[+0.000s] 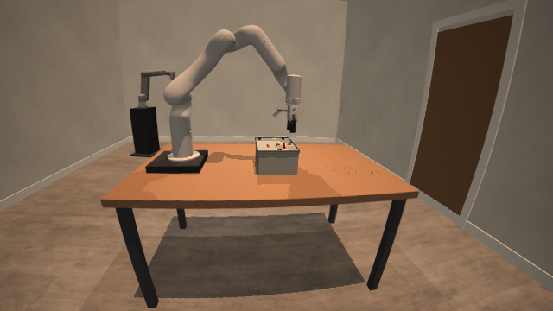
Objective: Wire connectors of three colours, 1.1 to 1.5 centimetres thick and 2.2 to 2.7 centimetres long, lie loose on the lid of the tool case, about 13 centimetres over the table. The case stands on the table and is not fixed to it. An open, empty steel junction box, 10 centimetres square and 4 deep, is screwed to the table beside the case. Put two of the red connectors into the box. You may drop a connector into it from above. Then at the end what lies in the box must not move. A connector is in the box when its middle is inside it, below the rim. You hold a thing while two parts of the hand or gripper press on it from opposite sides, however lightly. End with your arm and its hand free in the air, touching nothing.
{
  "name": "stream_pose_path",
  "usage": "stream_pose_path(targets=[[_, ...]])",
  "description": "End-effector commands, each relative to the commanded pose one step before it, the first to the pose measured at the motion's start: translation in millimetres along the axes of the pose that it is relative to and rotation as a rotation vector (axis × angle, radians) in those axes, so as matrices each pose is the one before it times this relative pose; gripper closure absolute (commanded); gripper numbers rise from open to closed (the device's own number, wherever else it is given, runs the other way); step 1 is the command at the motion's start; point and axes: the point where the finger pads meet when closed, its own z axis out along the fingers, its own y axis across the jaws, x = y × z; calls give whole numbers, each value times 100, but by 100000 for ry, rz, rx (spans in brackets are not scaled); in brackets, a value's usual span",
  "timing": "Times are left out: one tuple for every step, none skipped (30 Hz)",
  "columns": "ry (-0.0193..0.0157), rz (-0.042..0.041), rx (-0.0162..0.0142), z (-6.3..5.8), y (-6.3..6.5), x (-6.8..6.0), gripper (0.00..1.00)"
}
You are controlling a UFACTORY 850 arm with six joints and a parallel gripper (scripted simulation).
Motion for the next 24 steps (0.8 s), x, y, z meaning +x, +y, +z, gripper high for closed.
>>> stream_pose_path(targets=[[-233, 3, -5, -118, 1, -85, 0], [0, 0, 0, 0, 0, 0, 0], [0, 0, 0, 0, 0, 0, 0], [0, 0, 0, 0, 0, 0, 0], [0, 0, 0, 0, 0, 0, 0], [0, -4, 0, 0, 2, 5, 0], [0, -27, 0, -2, 16, 32, 0], [0, -70, 0, -6, 40, 80, 0], [0, -126, 0, -10, 72, 146, 0], [1, -192, -1, -15, 110, 224, 0], [1, -265, -1, -20, 151, 310, 0], [0, 0, 0, 0, 0, 0, 0], [0, 0, 0, 0, 0, 0, 0], [1, -340, -1, -24, 193, 401, 0], [1, -415, -1, -27, 233, 494, 0], [2, -486, -1, -29, 271, 586, 0], [2, -552, -1, -29, 305, 673, 0], [2, -610, -1, -26, 334, 754, 0], [2, -659, 0, -22, 356, 825, 0], [3, -696, 0, -16, 371, 884, 0], [3, -721, 1, -8, 379, 930, 0], [3, -734, 1, 0, 380, 961, 0], [3, -734, 2, 9, 375, 974, 0], [3, -721, 2, 17, 362, 969, 0]])
